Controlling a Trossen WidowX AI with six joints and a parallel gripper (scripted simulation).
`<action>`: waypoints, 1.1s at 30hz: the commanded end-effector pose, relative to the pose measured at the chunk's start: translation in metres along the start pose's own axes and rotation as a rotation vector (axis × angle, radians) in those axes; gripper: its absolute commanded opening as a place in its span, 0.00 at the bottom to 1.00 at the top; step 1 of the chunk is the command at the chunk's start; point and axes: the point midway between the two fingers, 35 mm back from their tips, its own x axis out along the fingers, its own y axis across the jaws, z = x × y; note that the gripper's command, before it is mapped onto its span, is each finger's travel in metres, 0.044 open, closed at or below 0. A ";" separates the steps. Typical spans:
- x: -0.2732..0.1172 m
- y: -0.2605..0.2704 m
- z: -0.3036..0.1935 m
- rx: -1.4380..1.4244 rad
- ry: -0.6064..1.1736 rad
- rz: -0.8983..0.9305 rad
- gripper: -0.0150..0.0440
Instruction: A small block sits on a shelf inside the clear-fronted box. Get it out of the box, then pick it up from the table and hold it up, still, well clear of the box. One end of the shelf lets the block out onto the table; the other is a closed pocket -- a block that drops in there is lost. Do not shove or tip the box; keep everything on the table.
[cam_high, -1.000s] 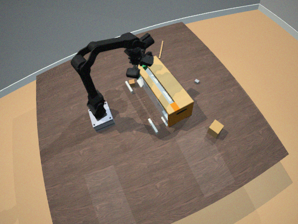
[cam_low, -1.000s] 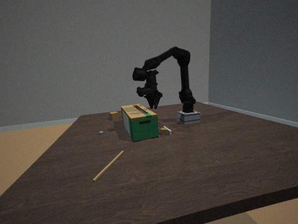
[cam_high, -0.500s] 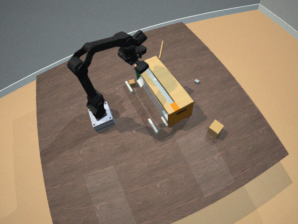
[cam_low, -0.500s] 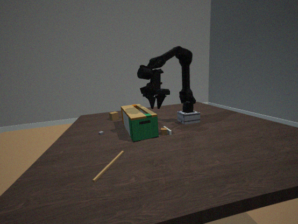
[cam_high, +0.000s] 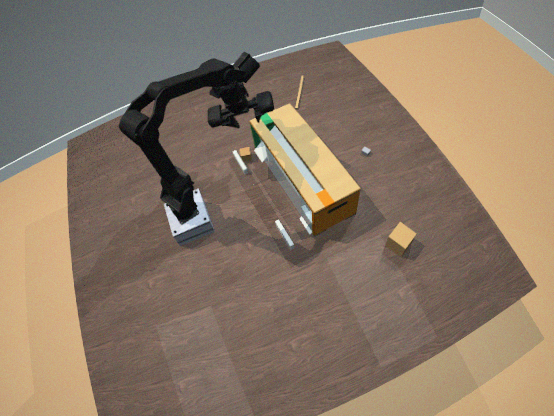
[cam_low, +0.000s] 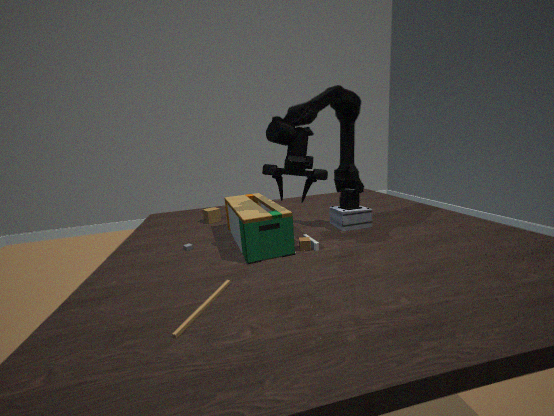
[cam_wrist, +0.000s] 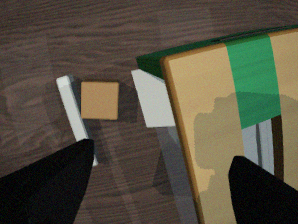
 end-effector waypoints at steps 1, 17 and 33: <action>-0.006 0.013 0.001 -0.937 0.077 -0.101 0.74; -0.011 0.024 0.007 -1.920 0.223 -0.128 0.74; -0.011 0.024 0.008 -1.954 0.229 -0.127 0.74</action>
